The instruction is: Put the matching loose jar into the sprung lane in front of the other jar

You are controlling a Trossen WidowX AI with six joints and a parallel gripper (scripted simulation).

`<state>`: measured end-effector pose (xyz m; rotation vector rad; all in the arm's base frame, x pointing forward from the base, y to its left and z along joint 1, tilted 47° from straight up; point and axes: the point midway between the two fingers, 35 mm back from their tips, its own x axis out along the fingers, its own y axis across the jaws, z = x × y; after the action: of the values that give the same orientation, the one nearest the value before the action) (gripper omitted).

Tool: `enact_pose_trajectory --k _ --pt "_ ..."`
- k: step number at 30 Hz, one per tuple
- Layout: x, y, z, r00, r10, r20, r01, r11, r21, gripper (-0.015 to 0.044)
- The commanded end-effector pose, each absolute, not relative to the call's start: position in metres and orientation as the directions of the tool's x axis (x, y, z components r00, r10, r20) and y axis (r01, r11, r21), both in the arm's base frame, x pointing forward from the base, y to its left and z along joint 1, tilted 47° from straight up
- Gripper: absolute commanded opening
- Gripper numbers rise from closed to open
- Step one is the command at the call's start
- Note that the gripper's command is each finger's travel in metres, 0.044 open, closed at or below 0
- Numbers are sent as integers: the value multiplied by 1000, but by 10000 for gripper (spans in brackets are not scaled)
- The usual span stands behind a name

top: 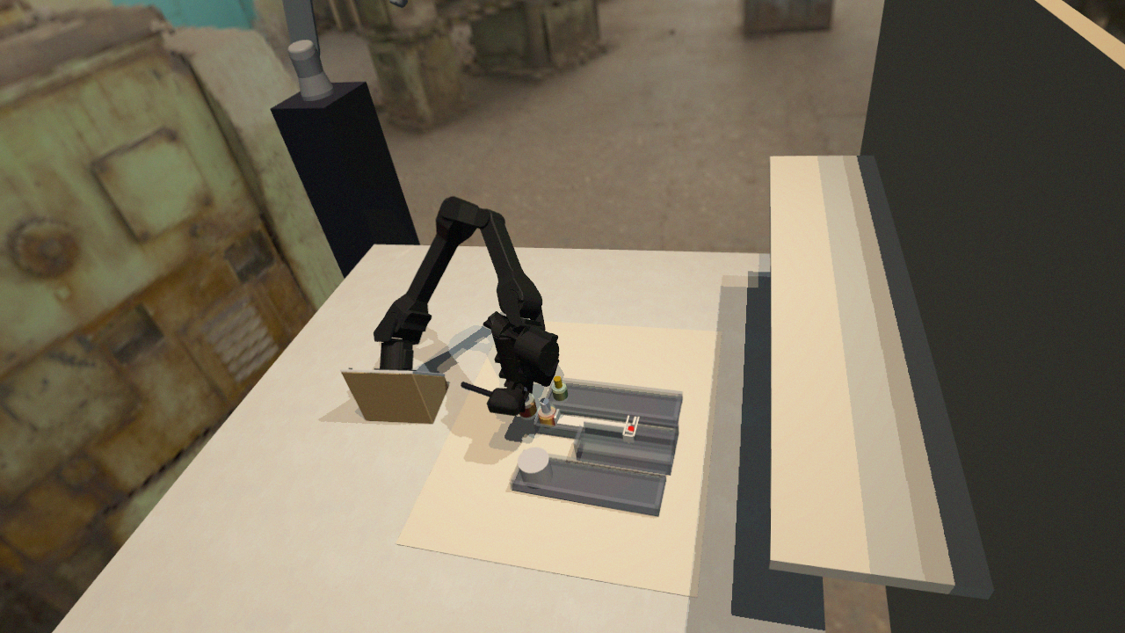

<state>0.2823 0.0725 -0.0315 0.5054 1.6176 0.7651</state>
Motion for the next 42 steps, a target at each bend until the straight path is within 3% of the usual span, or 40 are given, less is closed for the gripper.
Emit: enact_pose_trajectory --k 1,42 --pt "285 74 -31 -186 701 -688 -87 686 722 0" --pt "305 78 -33 -185 701 -688 -88 686 722 0"
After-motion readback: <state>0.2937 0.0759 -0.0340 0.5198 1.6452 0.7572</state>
